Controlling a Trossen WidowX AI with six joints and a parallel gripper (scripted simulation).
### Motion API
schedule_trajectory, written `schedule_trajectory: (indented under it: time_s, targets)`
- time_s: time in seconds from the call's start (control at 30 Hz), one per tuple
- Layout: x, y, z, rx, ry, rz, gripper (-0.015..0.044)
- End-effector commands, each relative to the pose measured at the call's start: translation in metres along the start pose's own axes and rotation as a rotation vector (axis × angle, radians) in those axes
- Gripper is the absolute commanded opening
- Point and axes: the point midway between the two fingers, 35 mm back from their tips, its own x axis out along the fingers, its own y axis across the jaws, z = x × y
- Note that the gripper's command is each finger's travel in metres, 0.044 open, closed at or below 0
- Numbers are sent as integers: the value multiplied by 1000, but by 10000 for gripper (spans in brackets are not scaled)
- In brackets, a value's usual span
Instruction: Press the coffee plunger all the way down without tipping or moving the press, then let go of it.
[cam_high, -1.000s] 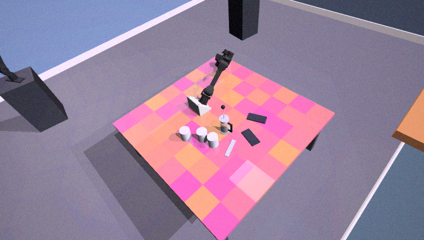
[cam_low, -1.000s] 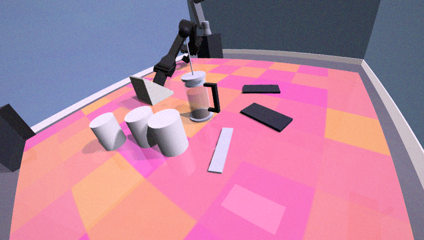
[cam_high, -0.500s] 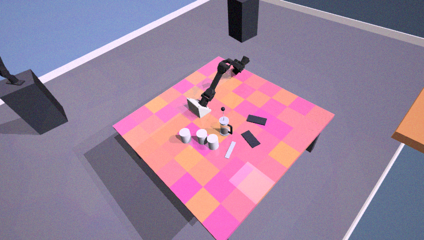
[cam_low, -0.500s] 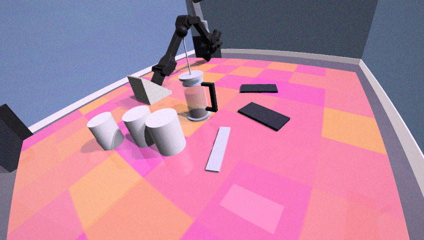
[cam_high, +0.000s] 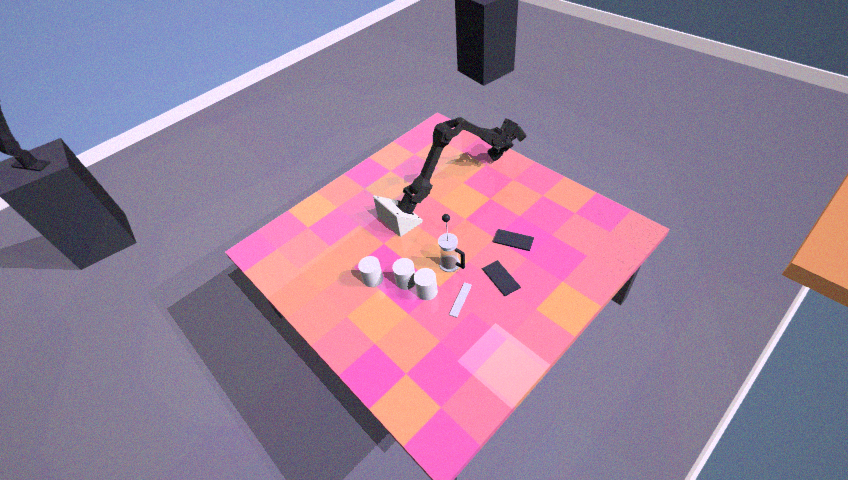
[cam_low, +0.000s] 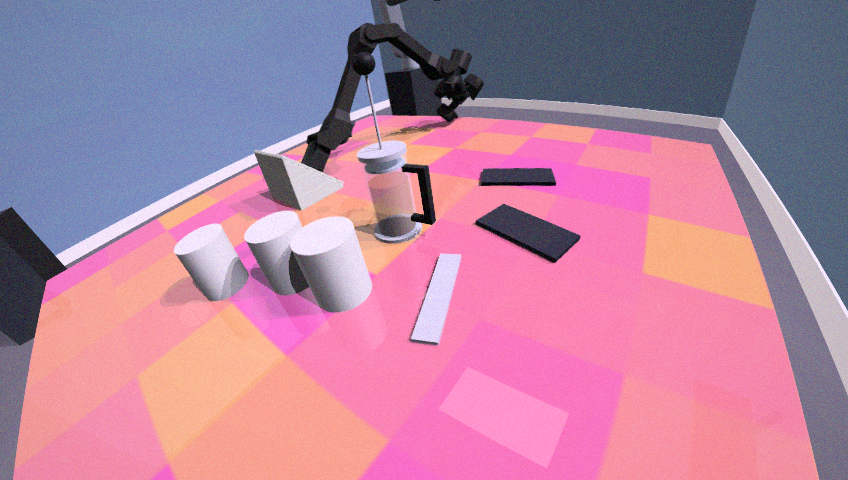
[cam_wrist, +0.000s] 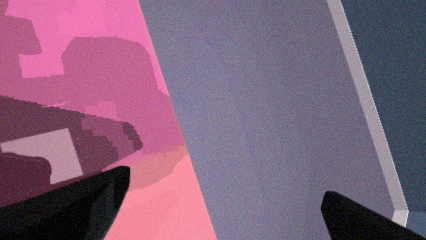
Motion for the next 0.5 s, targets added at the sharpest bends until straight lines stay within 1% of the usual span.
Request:
schedule_trajectory:
  time_s: [0.0,0.1,0.23,0.47]
  targets:
    - [-23,-8,-45,63,113,-2,440]
    - [-48,-10,-88,140,216,-7,440]
    - [-92,-14,-142,217,359,-26,440]
    - [-183,-8,-221,434,596,-77,440]
